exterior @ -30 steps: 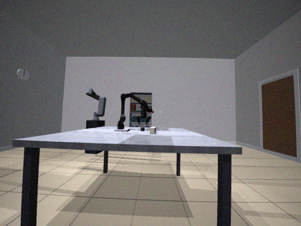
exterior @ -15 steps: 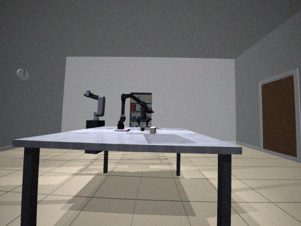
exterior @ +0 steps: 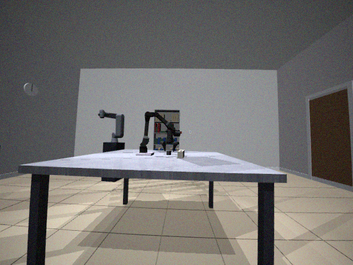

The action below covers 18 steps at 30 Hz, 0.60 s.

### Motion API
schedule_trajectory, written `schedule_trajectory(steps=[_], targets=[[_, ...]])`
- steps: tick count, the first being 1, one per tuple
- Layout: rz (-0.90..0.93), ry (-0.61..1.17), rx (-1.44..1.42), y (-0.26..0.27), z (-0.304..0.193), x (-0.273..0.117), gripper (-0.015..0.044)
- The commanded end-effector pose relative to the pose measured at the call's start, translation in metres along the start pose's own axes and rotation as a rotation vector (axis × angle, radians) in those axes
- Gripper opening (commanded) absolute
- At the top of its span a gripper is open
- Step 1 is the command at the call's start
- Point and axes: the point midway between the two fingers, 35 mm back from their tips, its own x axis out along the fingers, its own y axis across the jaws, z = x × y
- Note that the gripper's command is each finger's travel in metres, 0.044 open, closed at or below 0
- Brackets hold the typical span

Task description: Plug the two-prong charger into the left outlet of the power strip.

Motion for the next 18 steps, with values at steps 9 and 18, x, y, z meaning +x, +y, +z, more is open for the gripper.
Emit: schedule_trajectory(steps=[9, 18], targets=[[0.012, 0.015, -0.007, 0.004, -0.002, 0.024, 0.044], [0.012, 0.015, -0.007, 0.004, -0.002, 0.025, 0.044]])
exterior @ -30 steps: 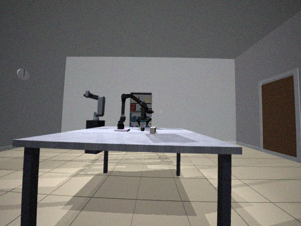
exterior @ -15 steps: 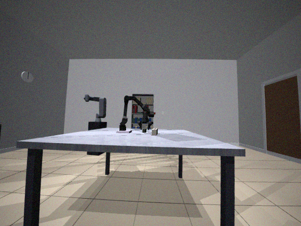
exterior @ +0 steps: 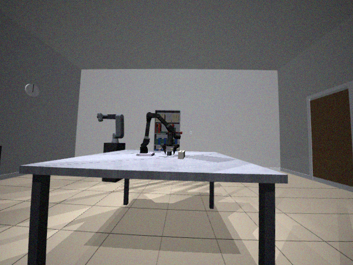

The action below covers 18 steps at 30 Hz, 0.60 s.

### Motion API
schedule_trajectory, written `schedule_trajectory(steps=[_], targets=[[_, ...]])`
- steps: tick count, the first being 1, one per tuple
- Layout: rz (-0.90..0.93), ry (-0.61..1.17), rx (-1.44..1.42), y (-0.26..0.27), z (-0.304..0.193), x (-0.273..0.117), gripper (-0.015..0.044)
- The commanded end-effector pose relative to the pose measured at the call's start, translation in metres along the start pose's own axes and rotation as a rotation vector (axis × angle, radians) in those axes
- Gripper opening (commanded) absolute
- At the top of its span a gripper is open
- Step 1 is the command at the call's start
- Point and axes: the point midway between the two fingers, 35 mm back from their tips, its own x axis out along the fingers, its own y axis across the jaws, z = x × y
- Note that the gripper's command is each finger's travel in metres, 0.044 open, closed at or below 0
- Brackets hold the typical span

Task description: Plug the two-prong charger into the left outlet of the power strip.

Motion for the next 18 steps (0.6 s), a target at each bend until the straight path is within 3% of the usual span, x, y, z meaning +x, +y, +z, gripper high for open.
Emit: schedule_trajectory(steps=[1, 13, 18], targets=[[0.006, 0.011, -0.007, 0.0016, -0.002, 0.0036, 0.044], [0.001, 0.001, 0.0, 0.0002, -0.0001, 0.0003, 0.0125], [0.001, 0.001, 0.0, 0.0002, -0.0001, 0.0003, 0.0092]])
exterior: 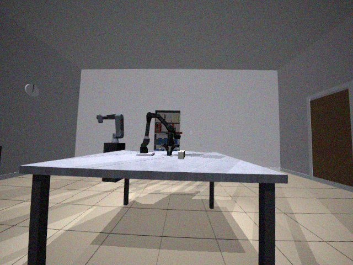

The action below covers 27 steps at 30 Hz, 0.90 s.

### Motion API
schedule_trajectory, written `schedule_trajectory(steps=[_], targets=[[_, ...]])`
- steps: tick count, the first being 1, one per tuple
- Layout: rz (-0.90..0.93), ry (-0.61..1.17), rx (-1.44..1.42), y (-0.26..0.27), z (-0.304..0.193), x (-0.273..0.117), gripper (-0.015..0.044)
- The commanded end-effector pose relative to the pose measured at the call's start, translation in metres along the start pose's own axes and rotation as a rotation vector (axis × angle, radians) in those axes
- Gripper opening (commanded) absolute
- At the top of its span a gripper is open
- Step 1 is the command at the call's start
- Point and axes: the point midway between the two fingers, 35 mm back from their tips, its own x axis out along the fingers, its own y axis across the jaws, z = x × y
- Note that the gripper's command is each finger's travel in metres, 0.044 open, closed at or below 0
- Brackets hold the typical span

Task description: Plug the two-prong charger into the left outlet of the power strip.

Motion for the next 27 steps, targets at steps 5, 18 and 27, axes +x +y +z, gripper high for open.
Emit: schedule_trajectory(steps=[5, 18, 27], targets=[[-0.001, 0.0, 0.0, -0.001, 0.0, -0.004, 0.0], [0.004, 0.009, -0.007, 0.002, -0.008, -0.054, 0.0], [0.009, 0.008, 0.09, -0.002, -0.015, -0.05, 0.0]])
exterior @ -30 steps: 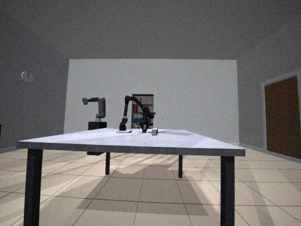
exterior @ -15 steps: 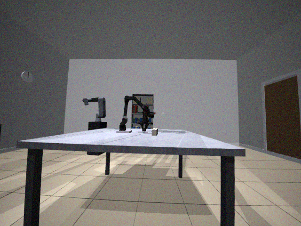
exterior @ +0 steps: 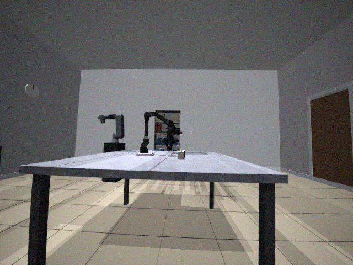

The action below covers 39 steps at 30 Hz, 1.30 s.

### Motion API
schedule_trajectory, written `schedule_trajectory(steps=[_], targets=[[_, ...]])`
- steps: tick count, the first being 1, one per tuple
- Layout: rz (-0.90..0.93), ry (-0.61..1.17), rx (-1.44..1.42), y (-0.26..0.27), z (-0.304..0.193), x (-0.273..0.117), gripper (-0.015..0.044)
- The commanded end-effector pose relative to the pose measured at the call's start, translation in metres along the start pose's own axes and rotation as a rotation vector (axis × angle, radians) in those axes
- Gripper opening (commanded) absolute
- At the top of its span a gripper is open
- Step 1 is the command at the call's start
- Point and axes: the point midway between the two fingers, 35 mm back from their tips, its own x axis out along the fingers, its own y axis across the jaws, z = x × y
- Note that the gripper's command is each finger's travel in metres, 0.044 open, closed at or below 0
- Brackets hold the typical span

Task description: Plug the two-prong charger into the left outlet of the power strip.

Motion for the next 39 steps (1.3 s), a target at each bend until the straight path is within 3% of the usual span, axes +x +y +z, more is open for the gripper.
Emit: schedule_trajectory(steps=[1, 39], targets=[[-0.002, -0.002, 0.086, -0.005, -0.006, 0.0, 0.0], [0.046, -0.007, 0.924, -0.037, -0.064, 0.033, 0.0]])
